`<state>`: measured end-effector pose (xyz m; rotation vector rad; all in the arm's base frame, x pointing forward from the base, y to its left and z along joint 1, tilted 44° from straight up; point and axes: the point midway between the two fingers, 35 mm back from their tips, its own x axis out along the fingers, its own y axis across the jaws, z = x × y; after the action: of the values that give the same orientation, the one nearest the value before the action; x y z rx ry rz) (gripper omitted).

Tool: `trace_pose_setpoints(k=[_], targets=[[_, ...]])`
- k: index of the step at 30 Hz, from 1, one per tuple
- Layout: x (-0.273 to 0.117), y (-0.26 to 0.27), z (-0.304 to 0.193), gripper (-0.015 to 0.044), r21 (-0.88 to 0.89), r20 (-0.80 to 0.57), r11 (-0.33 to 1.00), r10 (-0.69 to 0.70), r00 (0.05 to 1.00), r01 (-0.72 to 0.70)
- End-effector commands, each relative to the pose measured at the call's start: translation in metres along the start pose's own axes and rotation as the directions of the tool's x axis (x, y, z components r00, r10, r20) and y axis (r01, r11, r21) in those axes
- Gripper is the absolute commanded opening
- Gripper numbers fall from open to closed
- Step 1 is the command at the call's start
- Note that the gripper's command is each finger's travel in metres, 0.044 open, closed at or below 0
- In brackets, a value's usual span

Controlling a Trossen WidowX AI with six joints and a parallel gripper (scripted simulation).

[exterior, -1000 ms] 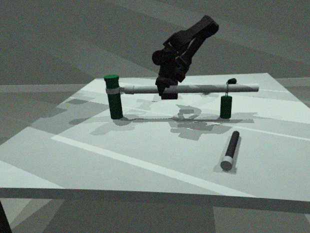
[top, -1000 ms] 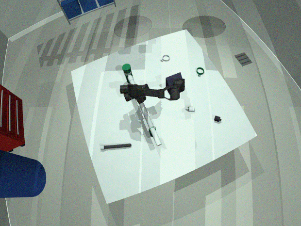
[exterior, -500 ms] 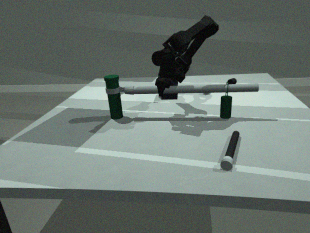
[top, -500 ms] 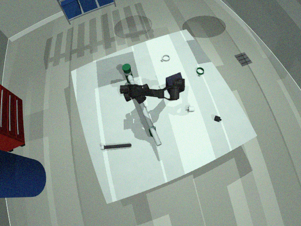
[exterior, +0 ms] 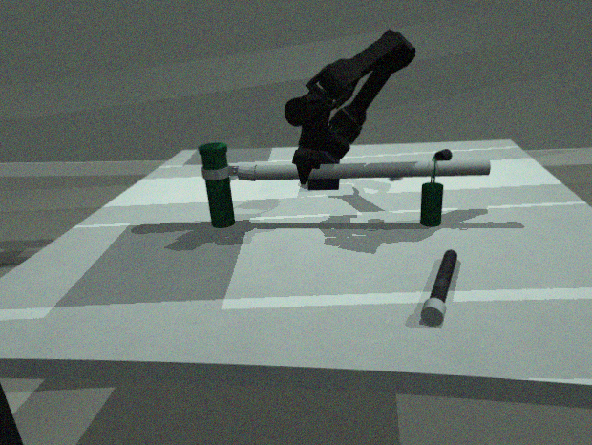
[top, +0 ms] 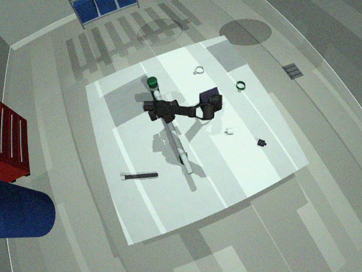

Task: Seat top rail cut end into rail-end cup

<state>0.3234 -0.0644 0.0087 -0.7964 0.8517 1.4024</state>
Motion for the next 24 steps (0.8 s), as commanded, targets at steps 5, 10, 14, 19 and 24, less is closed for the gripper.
trace_pose_setpoints(k=[5, 10, 14, 19, 24], targets=[[-0.005, -0.002, -0.01, 0.0, -0.001, -0.014, 1.0, -0.012, 1.0, 0.012], [-0.006, -0.003, -0.013, 0.0, -0.001, -0.014, 1.0, -0.012, 1.0, 0.012], [-0.008, -0.003, -0.015, 0.0, -0.001, -0.014, 1.0, -0.012, 1.0, 0.012], [-0.008, -0.004, -0.018, 0.0, -0.001, -0.015, 1.0, -0.012, 1.0, 0.012], [-0.007, -0.004, -0.022, 0.0, -0.001, -0.015, 1.0, -0.012, 1.0, 0.012]])
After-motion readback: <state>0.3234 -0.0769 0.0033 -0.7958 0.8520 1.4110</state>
